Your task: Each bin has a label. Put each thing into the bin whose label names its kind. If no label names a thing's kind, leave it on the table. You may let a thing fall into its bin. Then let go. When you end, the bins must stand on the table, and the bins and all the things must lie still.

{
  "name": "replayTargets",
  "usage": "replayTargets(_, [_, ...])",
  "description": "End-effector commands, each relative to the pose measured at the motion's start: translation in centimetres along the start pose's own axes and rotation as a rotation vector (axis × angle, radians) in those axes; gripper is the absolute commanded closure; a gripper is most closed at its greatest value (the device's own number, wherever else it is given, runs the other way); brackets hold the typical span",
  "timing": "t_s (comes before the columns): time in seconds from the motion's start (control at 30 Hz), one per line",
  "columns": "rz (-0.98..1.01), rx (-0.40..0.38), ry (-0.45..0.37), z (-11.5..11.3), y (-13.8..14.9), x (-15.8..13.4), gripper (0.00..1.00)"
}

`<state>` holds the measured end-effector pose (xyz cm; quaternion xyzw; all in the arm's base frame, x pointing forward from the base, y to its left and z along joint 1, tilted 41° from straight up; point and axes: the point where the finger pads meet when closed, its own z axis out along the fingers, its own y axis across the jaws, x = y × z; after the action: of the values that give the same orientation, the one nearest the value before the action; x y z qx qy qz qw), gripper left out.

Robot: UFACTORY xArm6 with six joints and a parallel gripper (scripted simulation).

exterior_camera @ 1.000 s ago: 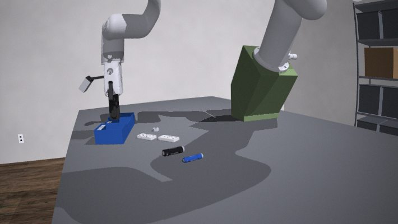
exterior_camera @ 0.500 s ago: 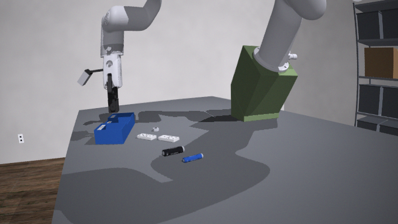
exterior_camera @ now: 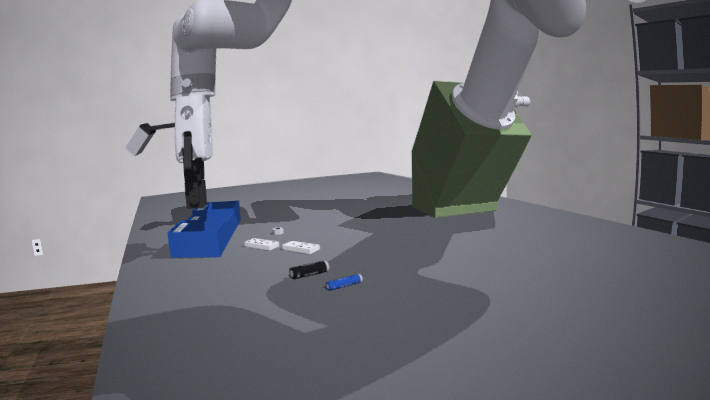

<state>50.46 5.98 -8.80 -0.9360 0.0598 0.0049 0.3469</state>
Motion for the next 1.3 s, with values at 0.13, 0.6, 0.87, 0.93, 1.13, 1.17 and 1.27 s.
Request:
replayTargets(0.13, [0.001,-0.002,0.004,-0.2,-1.0,0.1,0.93])
replayTargets(0.6, [0.001,-0.002,0.004,3.0,-1.0,0.1,0.93])
replayTargets(0.87, [0.001,-0.002,0.004,5.1,-1.0,0.2,0.93])
replayTargets(0.93, [0.001,-0.002,0.004,5.1,-1.0,0.2,0.93])
replayTargets(1.13, [0.001,-0.002,0.004,5.1,-1.0,0.2,0.93])
replayTargets(1.17, [0.001,-0.002,0.004,5.1,-1.0,0.2,0.93])
replayTargets(1.27, [0.001,-0.002,0.004,5.1,-1.0,0.2,0.93])
